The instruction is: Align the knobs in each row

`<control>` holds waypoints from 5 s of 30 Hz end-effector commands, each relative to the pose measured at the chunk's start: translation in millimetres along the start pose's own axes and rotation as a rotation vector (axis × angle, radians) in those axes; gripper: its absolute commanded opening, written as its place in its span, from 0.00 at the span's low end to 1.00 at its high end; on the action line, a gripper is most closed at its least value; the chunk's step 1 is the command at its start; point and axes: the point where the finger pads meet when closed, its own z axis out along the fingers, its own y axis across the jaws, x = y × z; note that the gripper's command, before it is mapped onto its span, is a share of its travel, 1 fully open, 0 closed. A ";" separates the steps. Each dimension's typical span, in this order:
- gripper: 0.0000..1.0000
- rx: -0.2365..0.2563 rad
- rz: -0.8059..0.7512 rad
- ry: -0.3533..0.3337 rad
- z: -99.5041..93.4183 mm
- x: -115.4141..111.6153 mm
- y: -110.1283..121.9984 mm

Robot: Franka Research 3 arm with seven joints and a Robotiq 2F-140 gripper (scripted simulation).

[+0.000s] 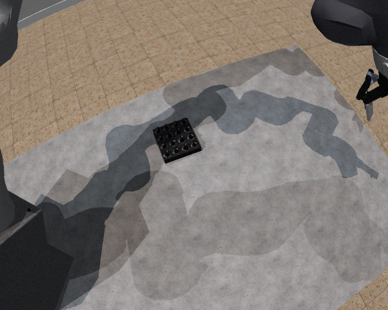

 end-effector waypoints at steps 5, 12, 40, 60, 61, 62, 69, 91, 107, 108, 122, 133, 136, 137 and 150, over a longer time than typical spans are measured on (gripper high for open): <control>1.00 0.013 -0.051 0.000 -1.0 2.7 -3.3; 1.00 0.013 -0.051 0.000 -1.0 2.7 -3.3; 1.00 0.027 -0.174 -0.007 -11.7 -12.3 12.4; 1.00 0.040 -0.296 -0.015 -23.1 -25.9 28.0; 1.00 0.040 -0.296 -0.015 -23.1 -25.9 28.0; 1.00 0.040 -0.296 -0.015 -23.1 -25.9 28.0; 1.00 0.040 -0.296 -0.015 -23.1 -25.9 28.0; 1.00 0.053 -0.417 -0.022 -35.0 -37.8 43.4; 1.00 0.066 -0.535 -0.030 -47.0 -47.7 58.6; 1.00 0.066 -0.535 -0.030 -47.0 -47.7 58.6; 1.00 0.083 -0.731 -0.041 -67.0 -59.4 84.1; 1.00 0.094 -0.904 -0.050 -83.2 -63.7 106.7; 1.00 0.096 -0.949 -0.052 -87.1 -63.8 112.7; 1.00 0.096 -0.963 -0.052 -88.3 -63.7 114.6; 1.00 0.097 -1.135 -0.059 -100.7 -58.8 138.1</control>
